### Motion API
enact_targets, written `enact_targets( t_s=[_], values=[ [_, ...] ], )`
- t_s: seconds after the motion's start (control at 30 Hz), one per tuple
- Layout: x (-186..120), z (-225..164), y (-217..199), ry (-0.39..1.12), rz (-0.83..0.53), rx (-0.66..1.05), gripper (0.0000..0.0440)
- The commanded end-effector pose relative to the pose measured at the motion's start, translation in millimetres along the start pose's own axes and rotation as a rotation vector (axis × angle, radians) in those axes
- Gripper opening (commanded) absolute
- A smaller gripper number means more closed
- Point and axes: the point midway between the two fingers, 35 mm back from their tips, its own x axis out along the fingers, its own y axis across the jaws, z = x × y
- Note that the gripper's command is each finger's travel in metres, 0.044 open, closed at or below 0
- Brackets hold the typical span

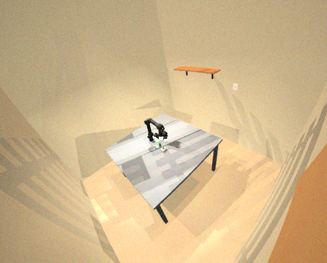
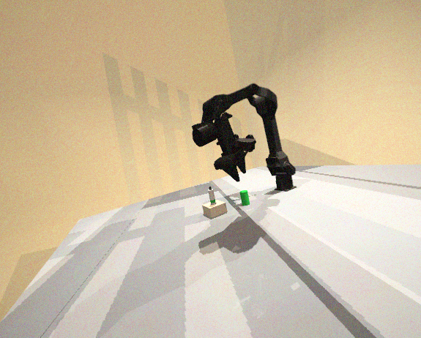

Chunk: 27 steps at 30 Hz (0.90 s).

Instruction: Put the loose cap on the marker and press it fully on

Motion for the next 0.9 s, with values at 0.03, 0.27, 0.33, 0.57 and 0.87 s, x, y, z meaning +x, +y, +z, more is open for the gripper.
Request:
enact_targets(
  t_s=[0.03,0.27,0.33,0.57,0.87],
  values=[
    [10,-5,6,-0.017,0.031,-0.003,0.0327],
    [22,-9,10,-0.041,0.050,-0.012,0.0323],
    [25,-10,12,-0.048,0.053,-0.016,0.0321],
    [38,-12,15,-0.070,0.058,-0.033,0.0316],
    [57,-15,17,-0.088,0.058,-0.064,0.0308]
  ],
)
